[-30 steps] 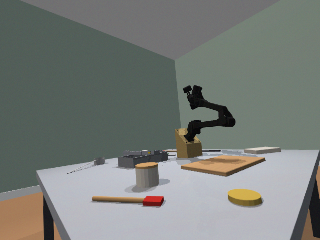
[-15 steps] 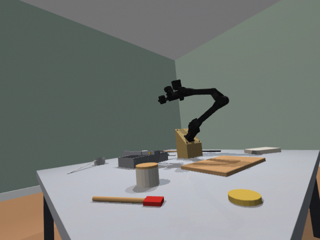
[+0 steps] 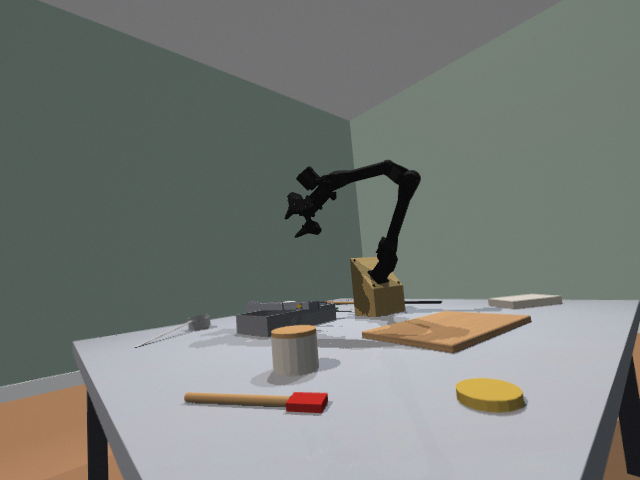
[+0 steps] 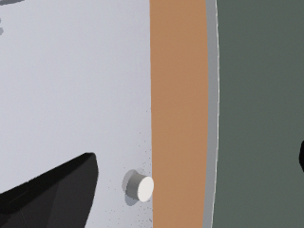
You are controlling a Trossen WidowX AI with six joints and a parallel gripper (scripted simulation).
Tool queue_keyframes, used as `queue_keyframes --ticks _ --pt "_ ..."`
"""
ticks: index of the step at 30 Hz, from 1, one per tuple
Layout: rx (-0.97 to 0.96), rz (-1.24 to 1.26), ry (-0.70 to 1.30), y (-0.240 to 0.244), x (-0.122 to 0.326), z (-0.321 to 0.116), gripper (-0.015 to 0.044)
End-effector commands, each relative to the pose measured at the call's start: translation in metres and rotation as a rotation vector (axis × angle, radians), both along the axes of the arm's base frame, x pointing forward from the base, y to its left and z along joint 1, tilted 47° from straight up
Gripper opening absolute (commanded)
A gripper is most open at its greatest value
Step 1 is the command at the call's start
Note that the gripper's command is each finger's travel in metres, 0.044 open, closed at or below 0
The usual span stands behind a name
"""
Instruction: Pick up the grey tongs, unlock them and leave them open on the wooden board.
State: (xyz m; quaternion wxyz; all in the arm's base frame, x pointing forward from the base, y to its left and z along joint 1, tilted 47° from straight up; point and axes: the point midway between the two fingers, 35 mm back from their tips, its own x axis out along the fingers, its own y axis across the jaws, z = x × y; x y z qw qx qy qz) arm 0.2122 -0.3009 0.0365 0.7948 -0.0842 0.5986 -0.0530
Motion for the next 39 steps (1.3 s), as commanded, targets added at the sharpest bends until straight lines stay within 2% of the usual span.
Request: queue_keyframes --ticks 1,9,19,39 --pt "0.12 0.562 0.015 0.039 0.053 -0.036 0.044" --pt "0.237 1.215 -0.101 0.101 0.102 -0.076 0.044" --pt "0.315 1.868 -0.443 0.185 0.139 -0.119 0.044" --pt "0.318 1.897 -0.467 0.198 0.146 -0.114 0.044"
